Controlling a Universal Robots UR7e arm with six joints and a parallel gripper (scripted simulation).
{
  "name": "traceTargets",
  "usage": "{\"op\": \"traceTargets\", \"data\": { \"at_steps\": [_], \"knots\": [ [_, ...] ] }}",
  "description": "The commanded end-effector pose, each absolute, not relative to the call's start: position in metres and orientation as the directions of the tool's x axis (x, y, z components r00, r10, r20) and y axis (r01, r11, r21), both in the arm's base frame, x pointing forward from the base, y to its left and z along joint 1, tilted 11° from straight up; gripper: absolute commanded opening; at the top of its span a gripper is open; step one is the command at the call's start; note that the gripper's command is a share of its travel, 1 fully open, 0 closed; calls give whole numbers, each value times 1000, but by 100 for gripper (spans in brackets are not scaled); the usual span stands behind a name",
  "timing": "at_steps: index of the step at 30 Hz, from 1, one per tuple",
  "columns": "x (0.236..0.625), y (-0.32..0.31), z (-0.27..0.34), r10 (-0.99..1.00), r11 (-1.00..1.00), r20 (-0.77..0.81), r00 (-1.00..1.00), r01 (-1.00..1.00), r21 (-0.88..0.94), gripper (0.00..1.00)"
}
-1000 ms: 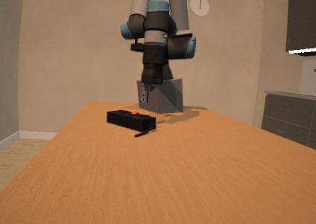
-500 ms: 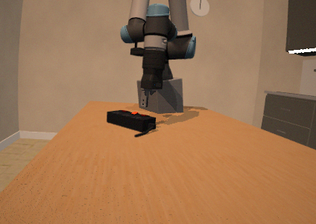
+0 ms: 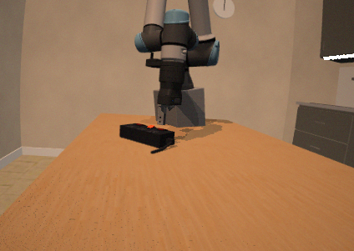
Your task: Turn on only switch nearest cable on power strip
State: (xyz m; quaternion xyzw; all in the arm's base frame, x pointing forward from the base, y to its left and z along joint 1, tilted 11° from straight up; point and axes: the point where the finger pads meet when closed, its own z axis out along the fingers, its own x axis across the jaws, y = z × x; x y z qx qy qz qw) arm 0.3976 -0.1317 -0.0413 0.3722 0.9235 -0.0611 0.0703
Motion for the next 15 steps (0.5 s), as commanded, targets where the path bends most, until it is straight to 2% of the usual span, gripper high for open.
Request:
{"op": "traceTargets", "data": {
  "at_steps": [1, 15],
  "knots": [
    [398, -133, -45, 679, 716, -177, -713, 696, -60, 0],
    [399, -133, -48, 679, 716, -177, -713, 696, -60, 0]
  ]
}}
